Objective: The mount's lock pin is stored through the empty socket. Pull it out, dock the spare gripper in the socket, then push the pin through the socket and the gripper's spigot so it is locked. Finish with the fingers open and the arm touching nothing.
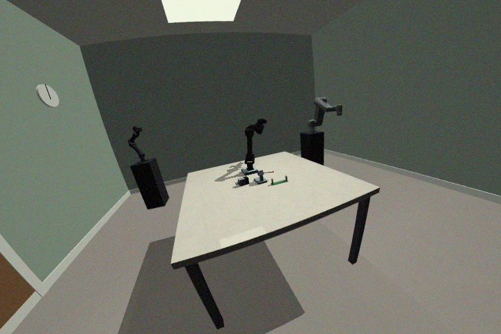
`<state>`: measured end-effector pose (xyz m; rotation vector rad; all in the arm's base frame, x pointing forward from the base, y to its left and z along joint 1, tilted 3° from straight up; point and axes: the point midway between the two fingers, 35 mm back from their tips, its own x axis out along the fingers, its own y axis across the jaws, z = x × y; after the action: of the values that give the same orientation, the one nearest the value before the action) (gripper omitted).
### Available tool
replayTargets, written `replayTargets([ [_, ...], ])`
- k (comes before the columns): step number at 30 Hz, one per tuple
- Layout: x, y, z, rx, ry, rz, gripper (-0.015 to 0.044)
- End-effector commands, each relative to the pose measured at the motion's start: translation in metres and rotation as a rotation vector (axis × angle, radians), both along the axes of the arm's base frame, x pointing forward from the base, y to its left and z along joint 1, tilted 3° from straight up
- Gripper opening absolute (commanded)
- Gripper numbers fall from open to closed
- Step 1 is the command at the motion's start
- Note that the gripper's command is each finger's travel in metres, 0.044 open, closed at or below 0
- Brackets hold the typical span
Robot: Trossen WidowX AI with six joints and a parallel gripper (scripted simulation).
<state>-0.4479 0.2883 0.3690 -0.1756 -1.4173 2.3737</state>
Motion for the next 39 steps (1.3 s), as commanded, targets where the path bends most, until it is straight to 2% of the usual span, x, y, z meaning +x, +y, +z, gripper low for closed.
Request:
replayTargets([
  [1, 0.002, 0.002, -0.001, -0.002, -0.003, -0.005, 0.0374],
  [4, 0.028, 0.031, -0.012, -0.033, -0.038, -0.071, 0.0300],
  [13, 0.136, 0.125, -0.047, -0.161, -0.182, -0.360, 0.0300],
  [21, 0.248, 0.175, -0.076, -0.302, -0.297, -0.614, 0.0300],
  [30, 0.383, 0.190, -0.107, -0.498, -0.400, -0.881, 0.0300],
  [39, 0.509, 0.159, -0.134, -0.731, -0.468, -1.120, 0.0300],
])
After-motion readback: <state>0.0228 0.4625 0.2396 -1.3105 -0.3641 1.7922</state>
